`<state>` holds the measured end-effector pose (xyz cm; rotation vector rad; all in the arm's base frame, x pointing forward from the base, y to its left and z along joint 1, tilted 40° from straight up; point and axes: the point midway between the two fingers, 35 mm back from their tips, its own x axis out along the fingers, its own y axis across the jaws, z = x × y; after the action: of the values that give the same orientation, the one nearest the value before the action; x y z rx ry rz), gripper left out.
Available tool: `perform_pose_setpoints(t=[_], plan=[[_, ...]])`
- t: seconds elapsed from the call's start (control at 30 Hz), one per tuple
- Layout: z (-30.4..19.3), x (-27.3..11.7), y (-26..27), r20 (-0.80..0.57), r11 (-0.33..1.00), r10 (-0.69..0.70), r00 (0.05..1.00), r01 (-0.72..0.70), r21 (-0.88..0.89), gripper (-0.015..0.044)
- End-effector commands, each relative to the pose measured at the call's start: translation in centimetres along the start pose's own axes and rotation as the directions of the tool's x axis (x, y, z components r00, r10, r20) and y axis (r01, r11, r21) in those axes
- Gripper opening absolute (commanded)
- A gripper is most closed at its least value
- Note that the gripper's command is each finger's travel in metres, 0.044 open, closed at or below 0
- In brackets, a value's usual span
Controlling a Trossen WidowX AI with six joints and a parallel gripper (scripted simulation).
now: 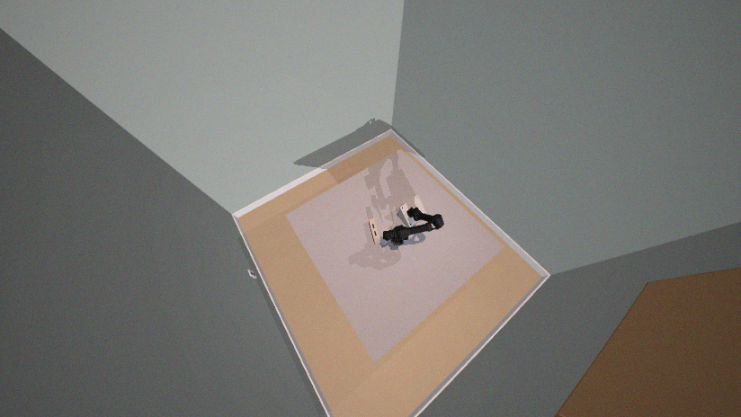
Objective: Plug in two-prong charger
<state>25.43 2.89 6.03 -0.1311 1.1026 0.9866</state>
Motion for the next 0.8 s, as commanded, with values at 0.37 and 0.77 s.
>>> perform_pose_setpoints(t=[0.37, 0.77], plan=[[-1.5, 0.1, -0.1, -0.033, 0.991, 0.029, 0.999, -0.024, 0.131, 0.0440], [-1.4, 1.6, -0.1, -0.033, 0.991, 0.029, 0.999, -0.024, 0.131, 0.0440]])
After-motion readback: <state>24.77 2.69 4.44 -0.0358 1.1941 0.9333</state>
